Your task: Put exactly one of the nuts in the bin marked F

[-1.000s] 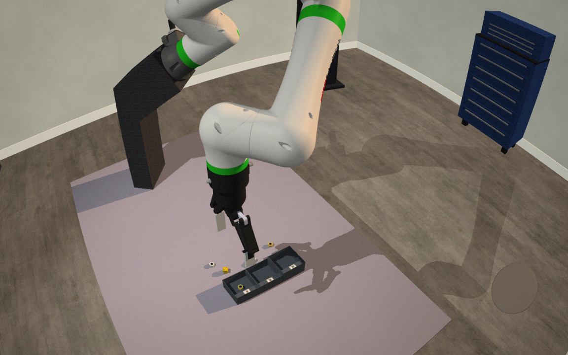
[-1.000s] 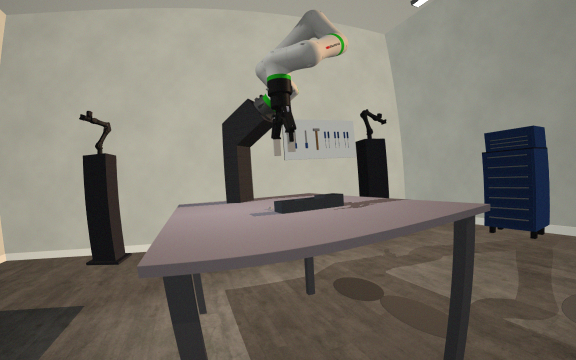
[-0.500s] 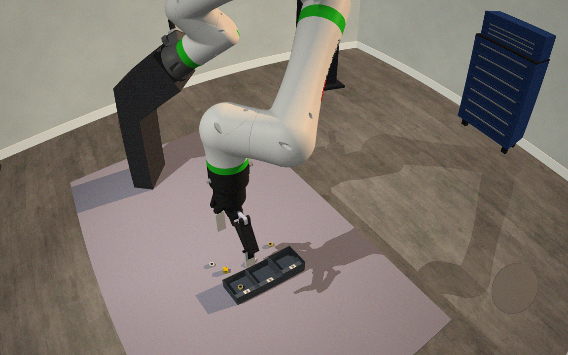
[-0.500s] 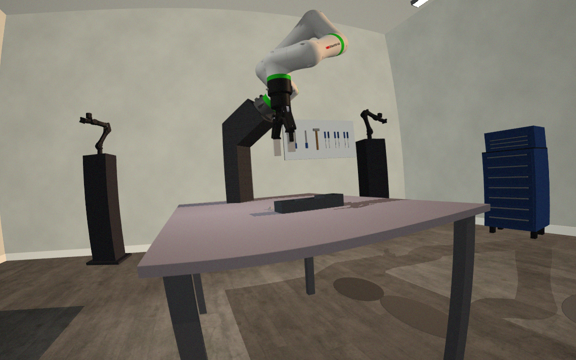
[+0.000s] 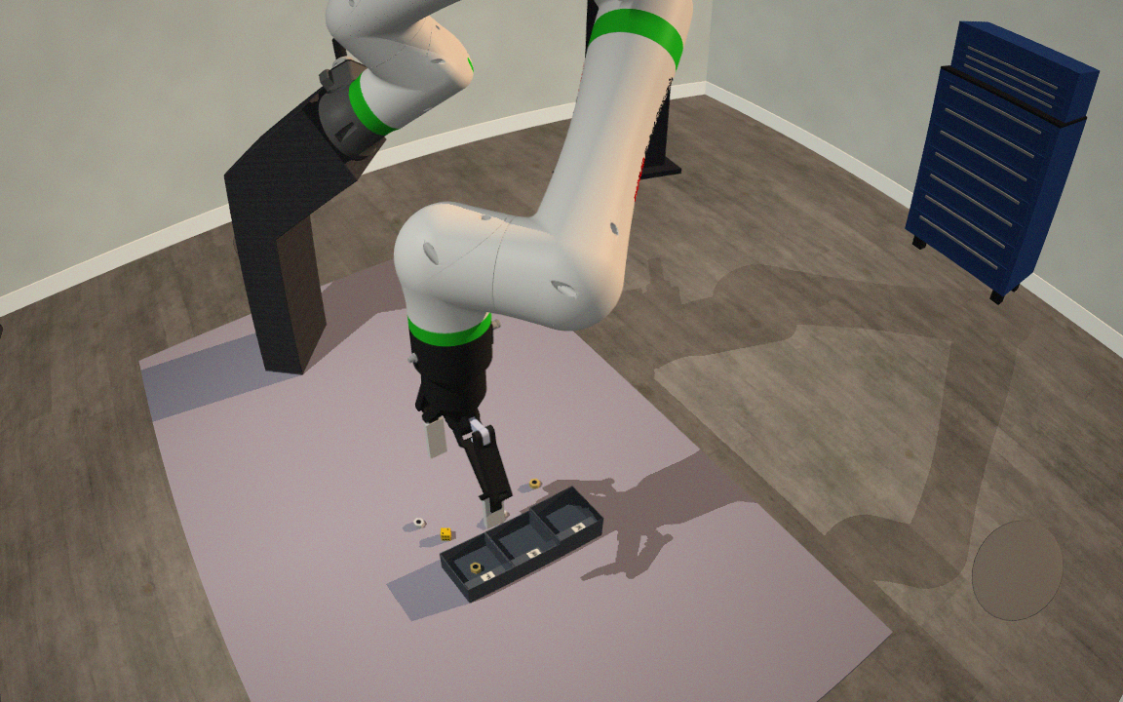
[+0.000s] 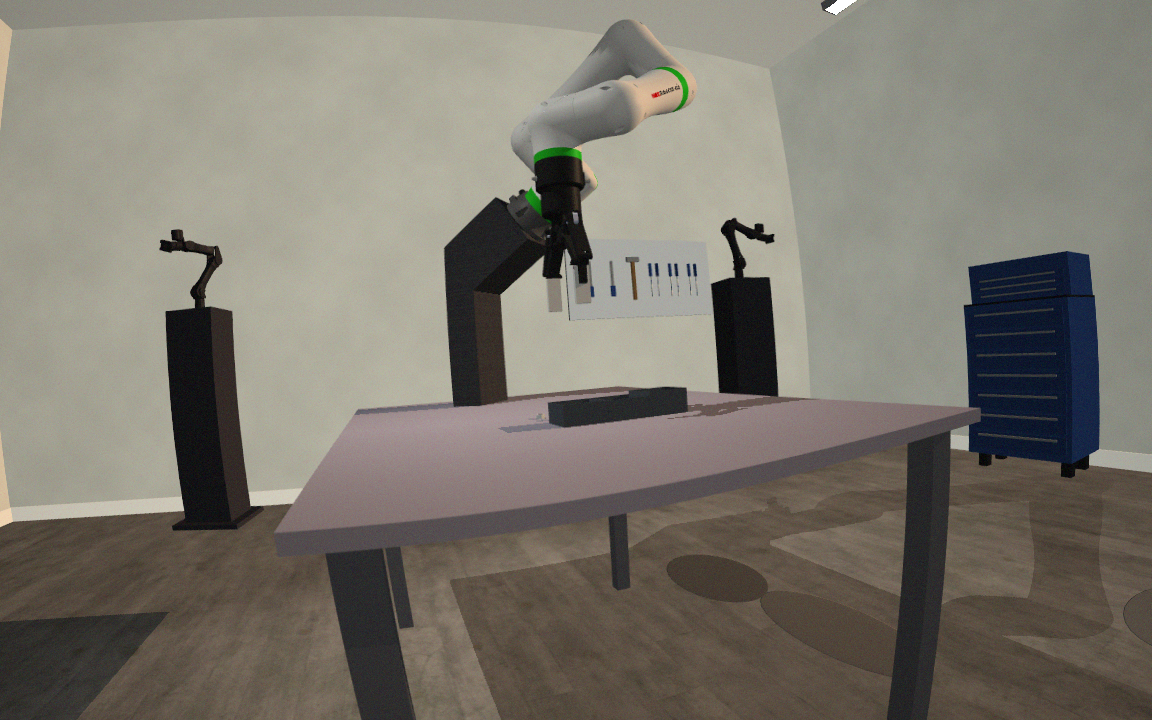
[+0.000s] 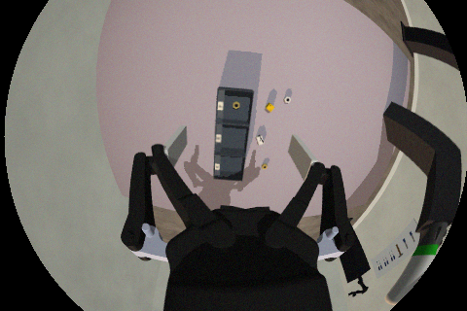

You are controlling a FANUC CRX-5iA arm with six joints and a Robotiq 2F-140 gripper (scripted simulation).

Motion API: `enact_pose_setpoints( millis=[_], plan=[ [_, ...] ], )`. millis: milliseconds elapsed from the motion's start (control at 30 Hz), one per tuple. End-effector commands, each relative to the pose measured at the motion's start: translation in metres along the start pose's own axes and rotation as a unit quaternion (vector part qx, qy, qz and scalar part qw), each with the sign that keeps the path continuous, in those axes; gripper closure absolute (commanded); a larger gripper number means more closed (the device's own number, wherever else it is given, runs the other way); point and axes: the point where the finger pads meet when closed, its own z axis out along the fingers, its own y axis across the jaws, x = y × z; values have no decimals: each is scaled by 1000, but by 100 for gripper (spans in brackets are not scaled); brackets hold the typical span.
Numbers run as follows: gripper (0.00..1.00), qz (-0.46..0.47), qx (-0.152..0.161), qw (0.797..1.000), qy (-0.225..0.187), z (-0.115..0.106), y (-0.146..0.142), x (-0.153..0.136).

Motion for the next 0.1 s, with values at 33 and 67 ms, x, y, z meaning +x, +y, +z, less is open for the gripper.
enact_pose_setpoints(
  millis=[33, 67],
  plan=[
    [0, 0, 0, 1000, 0, 0, 0, 0],
    [0, 0, 0, 1000, 0, 0, 0, 0]
  ],
)
